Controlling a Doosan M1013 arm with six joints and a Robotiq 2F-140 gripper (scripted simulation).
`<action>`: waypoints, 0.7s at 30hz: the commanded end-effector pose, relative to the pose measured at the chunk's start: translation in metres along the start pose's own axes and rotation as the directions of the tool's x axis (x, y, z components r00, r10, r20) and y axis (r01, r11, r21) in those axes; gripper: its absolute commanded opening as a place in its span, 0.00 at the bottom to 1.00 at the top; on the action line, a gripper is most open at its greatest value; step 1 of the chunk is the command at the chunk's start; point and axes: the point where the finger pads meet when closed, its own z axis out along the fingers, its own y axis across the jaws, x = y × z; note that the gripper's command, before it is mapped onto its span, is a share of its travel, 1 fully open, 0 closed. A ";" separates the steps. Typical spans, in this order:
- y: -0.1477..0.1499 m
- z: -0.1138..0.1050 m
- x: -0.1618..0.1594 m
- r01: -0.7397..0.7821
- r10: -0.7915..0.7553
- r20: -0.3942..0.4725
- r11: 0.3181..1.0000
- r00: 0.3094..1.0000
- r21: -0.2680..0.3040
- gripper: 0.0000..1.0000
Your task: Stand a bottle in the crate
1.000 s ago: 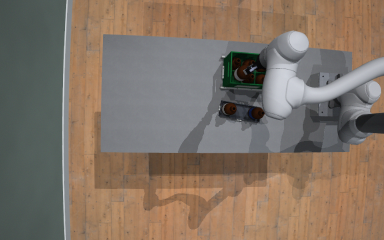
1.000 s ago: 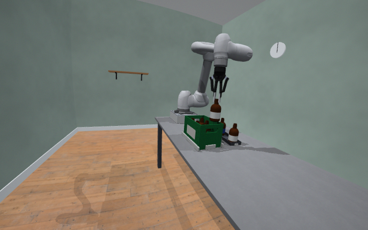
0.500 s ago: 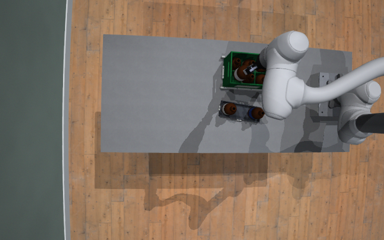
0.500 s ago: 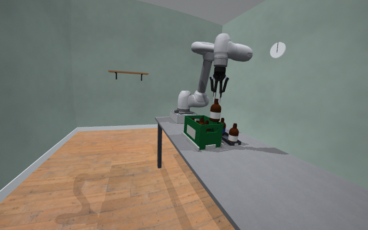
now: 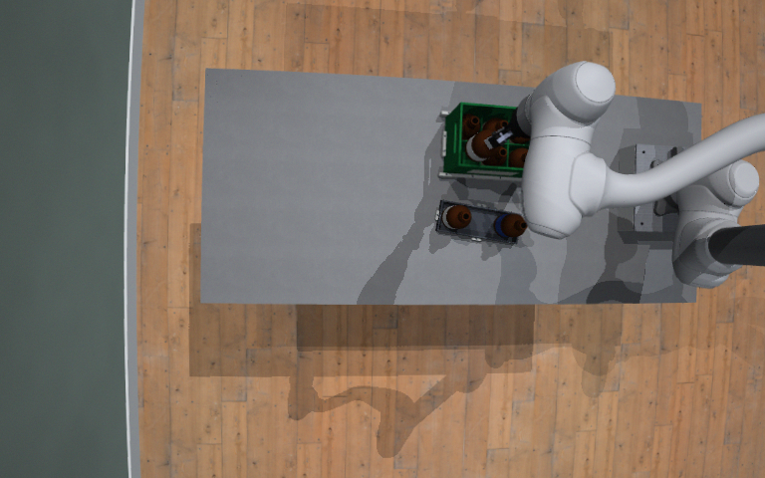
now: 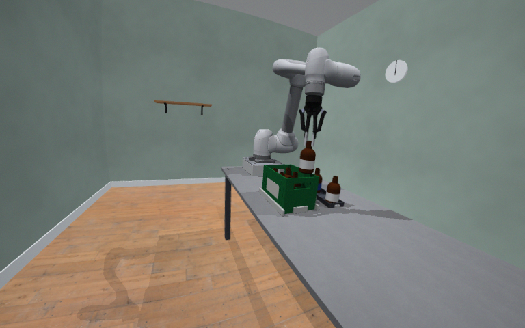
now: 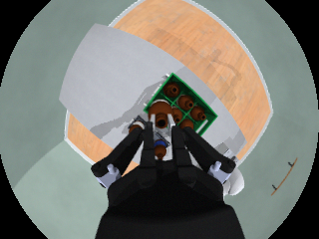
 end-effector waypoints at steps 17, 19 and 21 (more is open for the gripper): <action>0.000 0.008 0.000 0.000 0.000 0.000 1.000 1.000 0.000 0.00; 0.000 0.010 0.000 0.000 0.000 0.000 1.000 1.000 0.000 0.00; 0.000 0.013 0.000 0.000 0.000 0.000 1.000 1.000 0.000 0.00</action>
